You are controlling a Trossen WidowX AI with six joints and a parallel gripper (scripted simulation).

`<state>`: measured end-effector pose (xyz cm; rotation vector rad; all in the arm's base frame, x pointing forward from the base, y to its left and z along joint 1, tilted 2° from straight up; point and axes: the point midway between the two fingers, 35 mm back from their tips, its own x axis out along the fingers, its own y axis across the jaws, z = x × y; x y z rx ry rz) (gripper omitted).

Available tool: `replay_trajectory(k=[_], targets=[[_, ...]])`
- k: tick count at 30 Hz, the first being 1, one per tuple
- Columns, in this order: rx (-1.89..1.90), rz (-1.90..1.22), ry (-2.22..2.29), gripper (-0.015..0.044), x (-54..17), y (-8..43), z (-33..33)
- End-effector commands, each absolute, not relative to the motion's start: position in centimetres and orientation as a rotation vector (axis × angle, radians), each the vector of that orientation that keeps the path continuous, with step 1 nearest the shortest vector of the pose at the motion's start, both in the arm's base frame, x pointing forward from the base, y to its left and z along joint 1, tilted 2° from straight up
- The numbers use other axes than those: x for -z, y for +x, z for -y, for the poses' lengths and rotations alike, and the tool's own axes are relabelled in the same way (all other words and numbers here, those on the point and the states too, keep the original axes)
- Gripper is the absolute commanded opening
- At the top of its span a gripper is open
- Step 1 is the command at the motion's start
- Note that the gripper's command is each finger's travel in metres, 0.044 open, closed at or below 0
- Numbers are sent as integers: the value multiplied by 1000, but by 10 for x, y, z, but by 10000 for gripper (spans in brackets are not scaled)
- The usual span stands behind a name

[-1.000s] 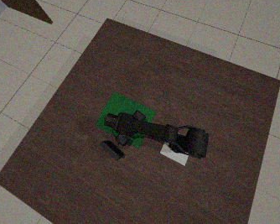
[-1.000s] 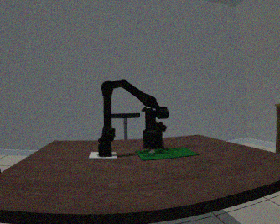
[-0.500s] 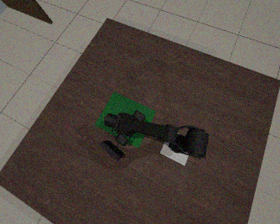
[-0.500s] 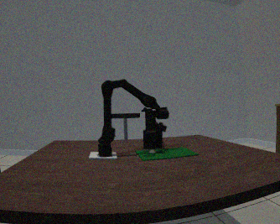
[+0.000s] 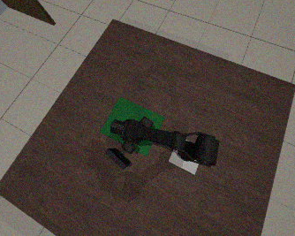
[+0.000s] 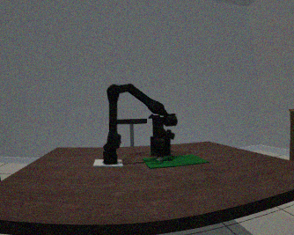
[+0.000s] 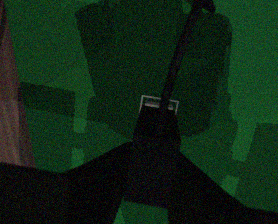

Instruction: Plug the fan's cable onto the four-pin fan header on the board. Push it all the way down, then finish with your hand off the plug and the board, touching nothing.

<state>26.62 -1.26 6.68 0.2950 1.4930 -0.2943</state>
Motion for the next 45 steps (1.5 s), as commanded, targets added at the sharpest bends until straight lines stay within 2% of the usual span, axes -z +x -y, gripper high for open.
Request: replay_trajectory(k=[1, 19, 29, 32, 37, 45], targets=[[299, -1500, 291, 0, -62, 265, 13], [299, -1500, 291, 0, -56, 265, 13], [294, -1492, 296, 260, -60, 266, 13], [294, -1492, 295, 260, -63, 267, 13], [299, -1499, 291, 260, -113, 264, 12], [299, -1499, 291, 260, -115, 264, 12]])
